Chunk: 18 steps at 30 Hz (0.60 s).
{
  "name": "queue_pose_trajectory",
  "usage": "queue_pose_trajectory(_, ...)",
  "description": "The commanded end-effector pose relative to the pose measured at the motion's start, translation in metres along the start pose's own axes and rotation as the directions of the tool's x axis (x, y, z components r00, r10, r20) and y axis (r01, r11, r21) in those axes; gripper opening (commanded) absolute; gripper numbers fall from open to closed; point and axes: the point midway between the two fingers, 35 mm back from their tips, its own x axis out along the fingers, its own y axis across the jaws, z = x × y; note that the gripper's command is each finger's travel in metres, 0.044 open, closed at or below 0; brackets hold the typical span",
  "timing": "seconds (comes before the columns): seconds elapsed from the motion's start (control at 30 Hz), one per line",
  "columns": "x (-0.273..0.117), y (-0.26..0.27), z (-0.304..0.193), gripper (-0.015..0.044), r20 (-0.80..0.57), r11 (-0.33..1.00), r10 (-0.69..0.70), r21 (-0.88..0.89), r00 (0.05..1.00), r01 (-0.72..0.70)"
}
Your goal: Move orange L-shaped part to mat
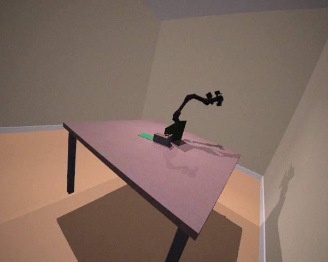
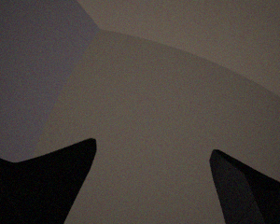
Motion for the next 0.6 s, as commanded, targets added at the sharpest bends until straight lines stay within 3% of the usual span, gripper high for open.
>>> queue_pose_trajectory(0.0,-0.001,0.001,0.006,0.0374,0.014,1.0,-0.004,-0.006,1.0,0.004)
queue_pose_trajectory(0.23,-0.034,0.012,0.121,0.019,0.279,0.989,-0.078,-0.1,0.957,0.11)
queue_pose_trajectory(0.47,-0.101,0.019,0.236,0.018,0.54,0.932,-0.168,-0.185,0.825,0.311)
queue_pose_trajectory(0.57,-0.15,0.023,0.291,0.018,0.661,0.898,-0.22,-0.149,0.718,0.413)
